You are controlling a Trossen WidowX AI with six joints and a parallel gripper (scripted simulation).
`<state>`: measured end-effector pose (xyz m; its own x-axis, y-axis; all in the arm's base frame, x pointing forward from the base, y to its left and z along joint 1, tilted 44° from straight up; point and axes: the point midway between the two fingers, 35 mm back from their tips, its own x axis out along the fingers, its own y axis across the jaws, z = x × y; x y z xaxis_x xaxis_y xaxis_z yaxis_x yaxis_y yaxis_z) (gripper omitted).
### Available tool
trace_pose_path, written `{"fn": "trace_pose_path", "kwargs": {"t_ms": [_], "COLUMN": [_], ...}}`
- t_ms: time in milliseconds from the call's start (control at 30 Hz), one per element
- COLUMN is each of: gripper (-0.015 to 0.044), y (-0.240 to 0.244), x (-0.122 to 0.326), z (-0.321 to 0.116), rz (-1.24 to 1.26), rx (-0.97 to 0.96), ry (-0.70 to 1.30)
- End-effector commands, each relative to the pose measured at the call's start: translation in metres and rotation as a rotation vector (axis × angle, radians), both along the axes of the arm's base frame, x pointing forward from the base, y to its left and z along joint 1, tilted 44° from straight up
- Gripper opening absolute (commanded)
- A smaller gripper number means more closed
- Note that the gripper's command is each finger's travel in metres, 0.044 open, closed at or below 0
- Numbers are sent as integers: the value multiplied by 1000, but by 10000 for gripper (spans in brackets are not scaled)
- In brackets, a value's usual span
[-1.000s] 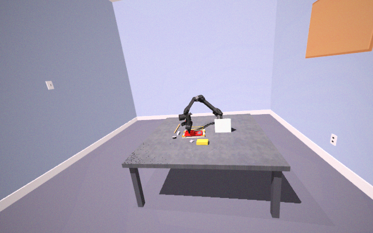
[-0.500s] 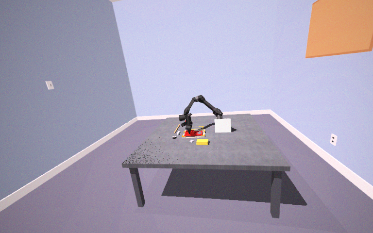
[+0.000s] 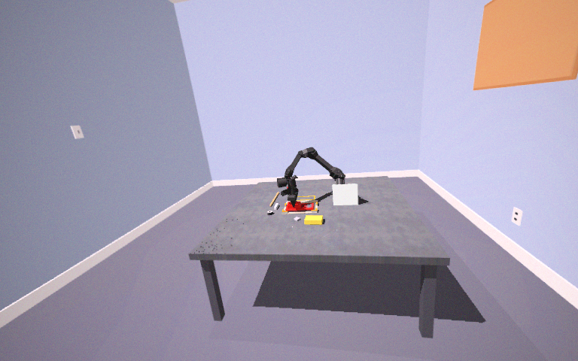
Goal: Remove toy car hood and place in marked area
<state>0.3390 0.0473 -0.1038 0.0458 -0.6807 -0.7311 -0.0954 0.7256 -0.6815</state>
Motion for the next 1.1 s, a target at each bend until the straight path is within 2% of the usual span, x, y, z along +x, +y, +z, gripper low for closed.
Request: {"fn": "trace_pose_path", "kwargs": {"t_ms": [0,133,167,1067], "gripper": [111,6,0,0], "y": [2,4,4,16], "x": [0,0,0,-1], "z": [2,4,4,17], "rz": [-1,-1,-1,0], "rx": [1,1,1,1], "ry": [-2,-2,-2,0]}}
